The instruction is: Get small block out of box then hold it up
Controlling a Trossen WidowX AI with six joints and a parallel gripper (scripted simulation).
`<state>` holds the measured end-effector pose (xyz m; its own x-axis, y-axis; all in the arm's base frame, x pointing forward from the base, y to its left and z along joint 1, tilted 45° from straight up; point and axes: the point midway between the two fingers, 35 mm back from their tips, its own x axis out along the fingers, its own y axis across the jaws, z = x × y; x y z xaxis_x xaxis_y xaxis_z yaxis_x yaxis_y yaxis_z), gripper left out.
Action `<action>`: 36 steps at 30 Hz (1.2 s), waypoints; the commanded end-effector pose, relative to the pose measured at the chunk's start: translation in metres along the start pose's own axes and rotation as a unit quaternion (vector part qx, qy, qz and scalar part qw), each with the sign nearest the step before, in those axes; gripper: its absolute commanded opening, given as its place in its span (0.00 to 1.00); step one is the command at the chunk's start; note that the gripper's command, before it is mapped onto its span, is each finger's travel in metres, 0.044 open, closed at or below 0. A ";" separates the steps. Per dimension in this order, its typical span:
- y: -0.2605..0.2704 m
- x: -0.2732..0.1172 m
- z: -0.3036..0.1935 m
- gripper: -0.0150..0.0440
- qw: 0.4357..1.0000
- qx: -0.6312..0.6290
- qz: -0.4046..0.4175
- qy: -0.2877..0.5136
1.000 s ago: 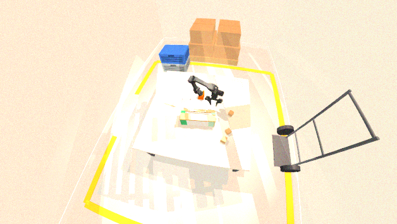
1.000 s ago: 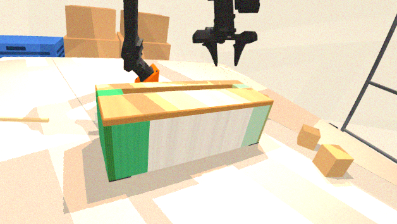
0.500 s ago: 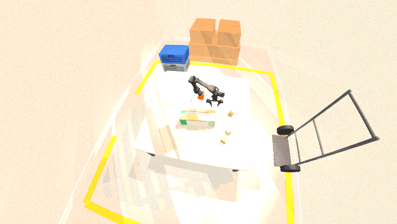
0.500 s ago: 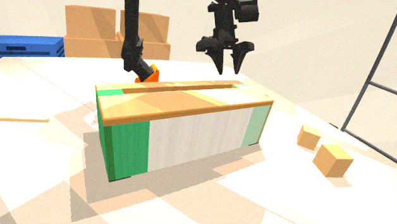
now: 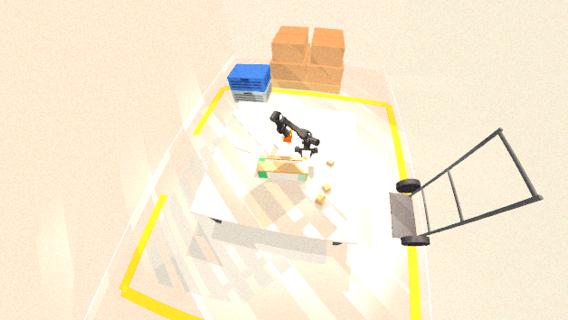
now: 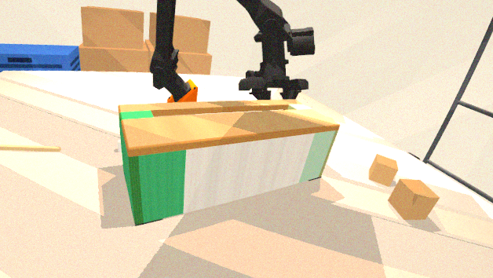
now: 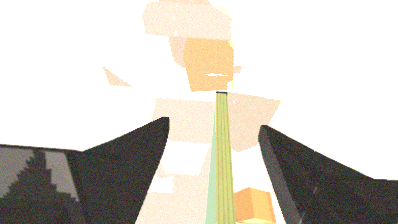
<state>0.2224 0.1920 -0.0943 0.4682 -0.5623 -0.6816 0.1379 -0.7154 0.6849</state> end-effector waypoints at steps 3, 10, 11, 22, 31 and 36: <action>0.002 0.009 0.005 0.74 1.000 -0.002 0.004 -0.002; 0.002 0.019 0.010 0.74 1.000 -0.002 0.005 -0.003; 0.003 0.020 0.010 0.74 1.000 -0.002 0.005 -0.003; 0.003 0.037 0.017 0.74 1.000 -0.003 0.004 -0.002; 0.005 0.049 0.023 0.74 1.000 -0.004 0.004 0.000; 0.005 0.053 0.025 0.69 1.000 -0.004 0.003 0.000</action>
<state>0.2262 0.1506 -0.1321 0.4669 -0.5663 -0.6792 0.1396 -0.7112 0.6890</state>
